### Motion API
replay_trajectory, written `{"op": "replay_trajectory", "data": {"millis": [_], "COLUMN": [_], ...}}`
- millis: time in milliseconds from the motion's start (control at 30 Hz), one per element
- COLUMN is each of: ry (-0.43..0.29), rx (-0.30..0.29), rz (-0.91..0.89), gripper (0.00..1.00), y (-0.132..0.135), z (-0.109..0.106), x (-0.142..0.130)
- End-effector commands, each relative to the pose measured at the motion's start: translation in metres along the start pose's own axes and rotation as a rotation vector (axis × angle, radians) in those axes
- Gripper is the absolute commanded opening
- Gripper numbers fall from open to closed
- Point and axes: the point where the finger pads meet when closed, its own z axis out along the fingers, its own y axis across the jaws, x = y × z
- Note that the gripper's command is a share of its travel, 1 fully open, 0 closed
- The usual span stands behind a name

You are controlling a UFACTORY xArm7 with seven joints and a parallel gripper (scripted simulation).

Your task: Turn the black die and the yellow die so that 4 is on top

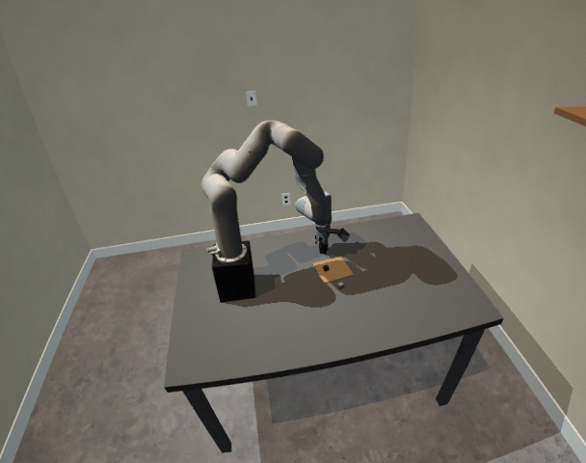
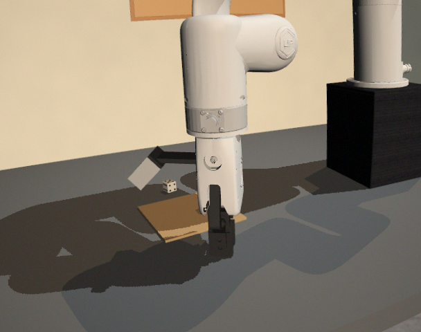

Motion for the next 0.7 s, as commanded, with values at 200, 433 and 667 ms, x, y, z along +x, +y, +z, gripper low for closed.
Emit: {"op": "replay_trajectory", "data": {"millis": [200,433,667], "ry": [0.002,0.002,0.002], "rx": [0.003,0.003,0.003], "rz": [0.000,0.000,0.000], "gripper": [0.15,0.15,0.15], "y": [-0.001,-0.001,-0.001], "z": [-0.001,-0.005,-0.043], "x": [0.001,0.001,0.001]}}
